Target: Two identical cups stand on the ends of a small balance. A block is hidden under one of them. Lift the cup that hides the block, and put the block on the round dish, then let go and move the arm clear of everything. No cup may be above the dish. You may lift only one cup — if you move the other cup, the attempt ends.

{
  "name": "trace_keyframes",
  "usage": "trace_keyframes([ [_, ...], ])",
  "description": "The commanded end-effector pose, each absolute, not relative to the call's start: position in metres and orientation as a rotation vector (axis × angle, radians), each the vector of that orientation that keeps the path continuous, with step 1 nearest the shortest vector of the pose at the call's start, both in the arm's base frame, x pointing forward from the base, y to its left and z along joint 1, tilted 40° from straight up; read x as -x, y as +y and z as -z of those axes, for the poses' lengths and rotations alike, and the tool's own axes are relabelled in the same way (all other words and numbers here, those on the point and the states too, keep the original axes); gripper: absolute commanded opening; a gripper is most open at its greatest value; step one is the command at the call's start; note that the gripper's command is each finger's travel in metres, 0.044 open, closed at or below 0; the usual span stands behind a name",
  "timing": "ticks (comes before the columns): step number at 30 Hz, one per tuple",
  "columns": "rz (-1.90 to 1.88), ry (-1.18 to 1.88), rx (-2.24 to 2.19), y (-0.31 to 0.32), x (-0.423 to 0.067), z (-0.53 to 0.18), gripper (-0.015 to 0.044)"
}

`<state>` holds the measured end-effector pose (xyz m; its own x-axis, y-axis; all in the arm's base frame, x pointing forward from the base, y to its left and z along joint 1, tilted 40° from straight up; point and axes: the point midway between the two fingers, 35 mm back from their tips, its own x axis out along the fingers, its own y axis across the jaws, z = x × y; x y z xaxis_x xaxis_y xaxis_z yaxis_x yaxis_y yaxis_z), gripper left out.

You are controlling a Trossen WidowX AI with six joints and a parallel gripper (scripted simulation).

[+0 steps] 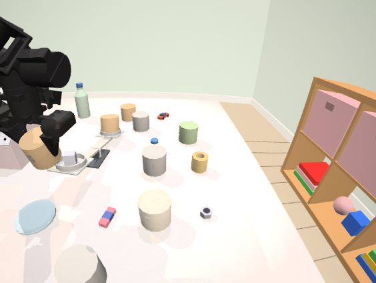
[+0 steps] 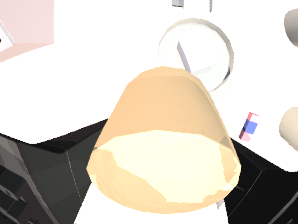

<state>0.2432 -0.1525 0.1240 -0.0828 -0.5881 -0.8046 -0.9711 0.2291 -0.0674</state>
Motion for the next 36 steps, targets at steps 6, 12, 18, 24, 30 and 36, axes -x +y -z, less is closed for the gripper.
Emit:
trace_keyframes([
  [6, -0.664, 1.739, 1.437, -0.180, -0.220, -0.129, 0.0000],
  [12, -0.661, 1.730, 1.436, -0.198, -0.201, -0.131, 0.0000],
  [18, -0.654, 1.725, 1.443, -0.214, -0.181, -0.134, 0.0000],
  [24, -0.642, 1.727, 1.457, -0.228, -0.161, -0.137, 0.0000],
  [30, -0.629, 1.736, 1.476, -0.240, -0.139, -0.141, 0.0000],
  [36, -0.614, 1.754, 1.501, -0.250, -0.116, -0.144, 0.0000],
])
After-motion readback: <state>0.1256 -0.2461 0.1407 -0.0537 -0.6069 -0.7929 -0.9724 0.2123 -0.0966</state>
